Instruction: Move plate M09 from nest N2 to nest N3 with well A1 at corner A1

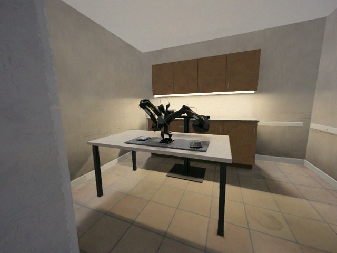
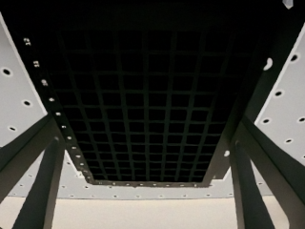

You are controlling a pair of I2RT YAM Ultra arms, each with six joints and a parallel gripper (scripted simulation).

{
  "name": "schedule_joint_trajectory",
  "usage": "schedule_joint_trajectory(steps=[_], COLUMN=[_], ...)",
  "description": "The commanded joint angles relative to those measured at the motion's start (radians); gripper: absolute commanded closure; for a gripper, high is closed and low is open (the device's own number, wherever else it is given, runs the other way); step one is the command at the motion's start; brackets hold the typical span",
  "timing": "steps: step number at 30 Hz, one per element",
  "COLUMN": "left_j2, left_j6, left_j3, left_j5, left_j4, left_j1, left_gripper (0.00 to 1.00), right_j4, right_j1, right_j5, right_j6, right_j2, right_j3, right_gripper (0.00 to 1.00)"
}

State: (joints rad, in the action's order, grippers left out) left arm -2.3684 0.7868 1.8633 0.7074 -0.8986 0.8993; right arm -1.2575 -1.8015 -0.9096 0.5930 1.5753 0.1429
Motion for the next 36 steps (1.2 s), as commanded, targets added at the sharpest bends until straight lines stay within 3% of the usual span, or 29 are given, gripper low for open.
schedule_joint_trajectory(steps=[1,36], left_j2=[-0.010,0.007], left_j6=[0.006,0.037], left_j3=[0.021,0.033], left_j5=[-0.005,0.010], left_j4=[-0.020,-0.043], left_j1=[0.014,0.035], left_gripper=[0.20,0.20], right_j4=[-0.010,-0.010], right_j1=[-0.009,-0.009], right_j5=[0.003,0.003], right_j6=[0.005,0.005], right_j2=[0.018,0.018], right_j3=[-0.008,-0.008], right_gripper=[0.00,0.00])
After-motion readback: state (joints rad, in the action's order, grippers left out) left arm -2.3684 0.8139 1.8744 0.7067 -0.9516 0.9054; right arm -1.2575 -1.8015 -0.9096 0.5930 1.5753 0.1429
